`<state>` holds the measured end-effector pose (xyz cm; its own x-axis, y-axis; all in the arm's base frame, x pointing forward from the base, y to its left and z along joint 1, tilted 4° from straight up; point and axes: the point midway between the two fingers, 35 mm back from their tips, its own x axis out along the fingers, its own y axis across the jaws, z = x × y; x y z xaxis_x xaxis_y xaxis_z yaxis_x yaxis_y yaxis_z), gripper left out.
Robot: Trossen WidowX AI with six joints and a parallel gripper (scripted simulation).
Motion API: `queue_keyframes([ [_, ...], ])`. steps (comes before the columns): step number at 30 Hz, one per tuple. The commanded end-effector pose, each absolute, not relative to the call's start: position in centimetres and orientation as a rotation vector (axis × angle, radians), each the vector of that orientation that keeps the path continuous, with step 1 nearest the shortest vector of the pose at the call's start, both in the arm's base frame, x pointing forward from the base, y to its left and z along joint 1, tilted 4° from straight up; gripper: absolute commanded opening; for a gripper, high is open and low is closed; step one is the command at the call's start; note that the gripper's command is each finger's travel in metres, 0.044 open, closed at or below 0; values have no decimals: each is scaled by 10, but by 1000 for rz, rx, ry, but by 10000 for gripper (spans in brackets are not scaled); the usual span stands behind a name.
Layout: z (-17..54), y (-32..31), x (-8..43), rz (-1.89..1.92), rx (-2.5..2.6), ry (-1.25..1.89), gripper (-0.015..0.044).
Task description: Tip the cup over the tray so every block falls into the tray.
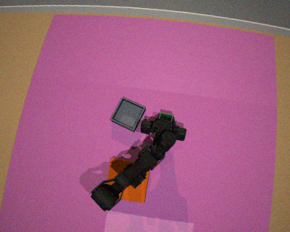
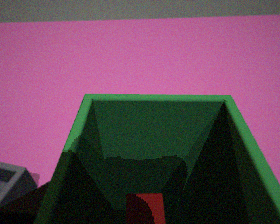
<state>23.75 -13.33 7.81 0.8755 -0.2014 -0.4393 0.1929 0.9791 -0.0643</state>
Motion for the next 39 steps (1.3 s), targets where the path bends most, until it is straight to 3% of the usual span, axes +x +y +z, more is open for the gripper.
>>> queue_keyframes([
  [1, 87, -135, 239, -213, -22, 452, 0],
  [39, 88, -54, 302, -35, -50, 472, 0],
])
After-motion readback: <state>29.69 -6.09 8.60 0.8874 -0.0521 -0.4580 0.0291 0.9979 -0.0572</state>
